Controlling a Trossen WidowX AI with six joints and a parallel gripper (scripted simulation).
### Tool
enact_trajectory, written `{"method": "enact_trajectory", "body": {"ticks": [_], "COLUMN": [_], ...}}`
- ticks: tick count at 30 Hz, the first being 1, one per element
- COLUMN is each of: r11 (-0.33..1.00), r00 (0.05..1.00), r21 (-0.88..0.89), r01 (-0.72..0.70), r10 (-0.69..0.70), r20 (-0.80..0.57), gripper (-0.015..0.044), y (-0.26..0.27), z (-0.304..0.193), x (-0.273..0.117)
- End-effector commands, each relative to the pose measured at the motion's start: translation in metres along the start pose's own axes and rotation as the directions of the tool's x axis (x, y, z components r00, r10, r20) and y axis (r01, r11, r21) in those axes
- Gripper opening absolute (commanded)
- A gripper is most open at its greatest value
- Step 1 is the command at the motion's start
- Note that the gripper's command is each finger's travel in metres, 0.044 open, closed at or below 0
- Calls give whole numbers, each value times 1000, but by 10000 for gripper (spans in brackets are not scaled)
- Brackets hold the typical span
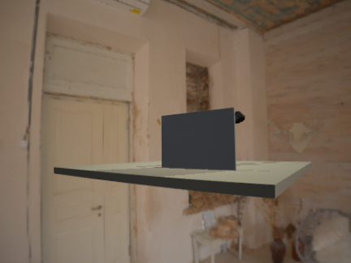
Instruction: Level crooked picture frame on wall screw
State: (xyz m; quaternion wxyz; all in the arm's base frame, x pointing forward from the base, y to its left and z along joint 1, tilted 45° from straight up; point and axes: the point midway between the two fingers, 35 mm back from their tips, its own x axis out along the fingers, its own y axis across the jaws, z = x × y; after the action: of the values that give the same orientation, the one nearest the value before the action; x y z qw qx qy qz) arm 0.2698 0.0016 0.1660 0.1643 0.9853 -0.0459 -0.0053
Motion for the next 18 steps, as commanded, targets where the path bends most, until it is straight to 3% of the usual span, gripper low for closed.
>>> {"method": "enact_trajectory", "body": {"ticks": [1,12,18], "r11": [1000,1000,1000], "r00": [1000,1000,1000], "r21": [6,6,6], "r01": [-3,-3,-3], "r10": [3,3,3], "r20": [2,2,1], "gripper": [260,260,260], "y": [-1,-1,1], "z": [1,1,-5], "x": [0,0,23]}}
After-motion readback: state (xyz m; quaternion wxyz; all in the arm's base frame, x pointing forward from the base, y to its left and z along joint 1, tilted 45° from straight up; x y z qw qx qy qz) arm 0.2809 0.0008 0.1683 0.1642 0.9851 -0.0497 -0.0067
